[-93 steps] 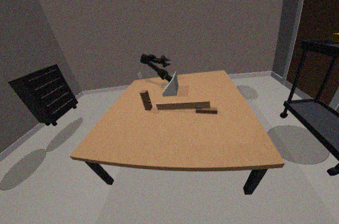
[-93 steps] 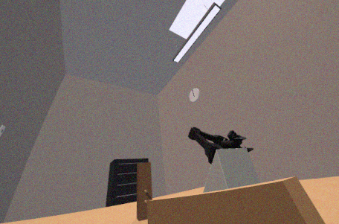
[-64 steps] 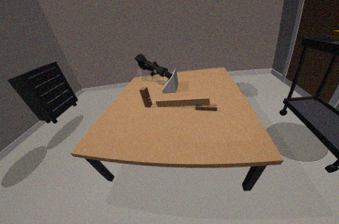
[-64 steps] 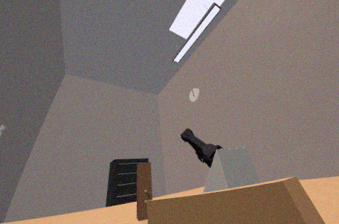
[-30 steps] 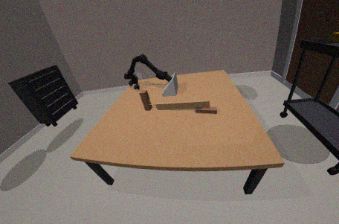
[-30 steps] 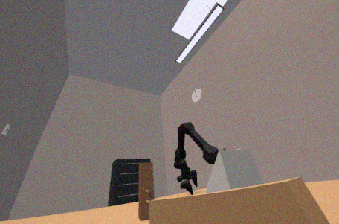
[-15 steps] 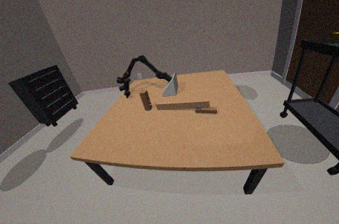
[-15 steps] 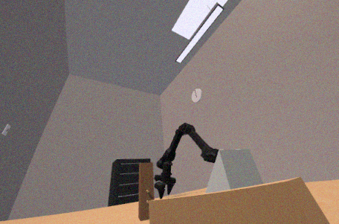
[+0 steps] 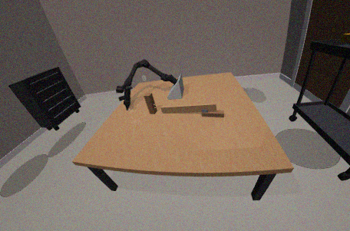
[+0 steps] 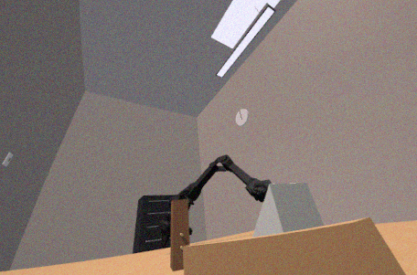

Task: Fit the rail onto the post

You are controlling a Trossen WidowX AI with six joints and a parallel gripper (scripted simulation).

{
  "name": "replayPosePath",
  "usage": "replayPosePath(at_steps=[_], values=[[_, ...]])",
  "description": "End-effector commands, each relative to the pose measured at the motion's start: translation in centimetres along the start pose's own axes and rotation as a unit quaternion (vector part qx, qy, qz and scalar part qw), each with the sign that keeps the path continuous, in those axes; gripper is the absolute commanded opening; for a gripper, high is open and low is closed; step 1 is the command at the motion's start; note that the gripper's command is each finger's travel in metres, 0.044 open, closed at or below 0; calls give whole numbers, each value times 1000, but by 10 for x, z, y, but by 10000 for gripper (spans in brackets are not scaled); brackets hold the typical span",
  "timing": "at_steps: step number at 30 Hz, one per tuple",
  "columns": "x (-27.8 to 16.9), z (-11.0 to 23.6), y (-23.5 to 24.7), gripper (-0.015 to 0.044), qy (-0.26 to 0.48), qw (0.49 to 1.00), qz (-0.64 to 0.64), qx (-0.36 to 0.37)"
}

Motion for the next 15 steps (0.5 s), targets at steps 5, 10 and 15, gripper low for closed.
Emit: replayPosePath(at_steps=[5,10,15], values=[[-29,-3,110,440,51,992,68,93],[-59,6,175,440,90,970,179,135],[-101,26,240,440,123,914,346,171]])
Point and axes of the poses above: the point midway between the two fingers, 35 mm back from their tips, its own z axis back along the fingers, its own y axis across the jaws, x = y × z, the point moved 10 cm from there along z, back along the fingers, and after that the axes turned 4 degrees about -z, right-handed, at the moved point
